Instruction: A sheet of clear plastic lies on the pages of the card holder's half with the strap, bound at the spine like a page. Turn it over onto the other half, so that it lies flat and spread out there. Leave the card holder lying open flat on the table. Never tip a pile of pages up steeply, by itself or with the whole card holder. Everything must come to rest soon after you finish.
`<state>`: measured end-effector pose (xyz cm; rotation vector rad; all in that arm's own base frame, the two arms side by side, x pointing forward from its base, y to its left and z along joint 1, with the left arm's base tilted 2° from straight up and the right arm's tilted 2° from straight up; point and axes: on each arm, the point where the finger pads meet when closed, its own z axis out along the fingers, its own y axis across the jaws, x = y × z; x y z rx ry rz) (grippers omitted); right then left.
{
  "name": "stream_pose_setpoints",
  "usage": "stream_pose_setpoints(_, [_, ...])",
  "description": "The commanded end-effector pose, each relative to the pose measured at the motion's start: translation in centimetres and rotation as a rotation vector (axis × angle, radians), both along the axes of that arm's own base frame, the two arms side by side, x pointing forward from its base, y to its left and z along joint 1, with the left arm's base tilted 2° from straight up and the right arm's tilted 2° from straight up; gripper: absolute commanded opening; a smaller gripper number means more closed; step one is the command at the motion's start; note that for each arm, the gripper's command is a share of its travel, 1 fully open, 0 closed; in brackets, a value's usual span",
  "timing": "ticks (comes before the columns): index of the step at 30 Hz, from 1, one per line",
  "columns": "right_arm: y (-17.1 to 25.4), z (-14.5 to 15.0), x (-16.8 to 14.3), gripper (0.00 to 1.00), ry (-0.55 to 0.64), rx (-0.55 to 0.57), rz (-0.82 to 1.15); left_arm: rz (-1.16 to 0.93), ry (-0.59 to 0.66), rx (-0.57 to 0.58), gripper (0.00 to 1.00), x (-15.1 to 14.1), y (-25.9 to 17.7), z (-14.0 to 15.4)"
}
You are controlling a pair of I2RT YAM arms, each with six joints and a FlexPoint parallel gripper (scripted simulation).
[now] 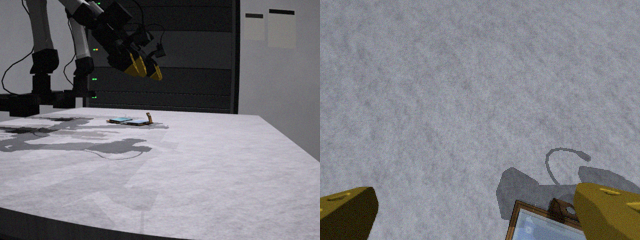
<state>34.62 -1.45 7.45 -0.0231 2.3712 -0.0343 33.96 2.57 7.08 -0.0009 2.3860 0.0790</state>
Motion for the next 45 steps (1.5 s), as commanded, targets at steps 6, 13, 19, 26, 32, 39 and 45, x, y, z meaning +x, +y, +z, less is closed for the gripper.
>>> stream_pose_setpoints(6, [0.3, 0.8, 0.5, 1.0, -0.027, -0.001, 0.015, -0.007, -0.033, -0.005, 1.0, 0.6, -0.3, 1.0])
stream_pose_setpoints(13, [0.3, 0.8, 0.5, 1.0, -0.027, -0.001, 0.015, -0.007, -0.033, -0.005, 1.0, 0.6, -0.3, 1.0])
stream_pose_setpoints(19, [0.4, 0.6, 0.3, 1.0, -0.016, -0.001, 0.024, -0.007, -0.026, -0.014, 0.89, 0.4, -0.4, 0.8])
stream_pose_setpoints(26, [2.6, 1.5, -0.9, 1.0, 0.036, -0.019, 0.178, -0.012, 0.057, -0.133, 0.18, 0.1, -2.3, -0.2])
stream_pose_setpoints(32, [4.5, 2.5, -2.0, 1.0, 0.064, -0.032, 0.306, 0.03, 0.234, -0.314, 0.18, -1.1, -5.1, -1.9])
stream_pose_setpoints(39, [5.8, 3.3, -3.0, 1.0, 0.082, -0.04, 0.4, 0.135, 0.42, -0.433, 0.18, -2.2, -7.1, -3.3])
stream_pose_setpoints(45, [7.4, 4.4, -4.5, 1.0, 0.098, -0.047, 0.521, 0.336, 0.641, -0.476, 0.18, -3.3, -8.6, -4.7])
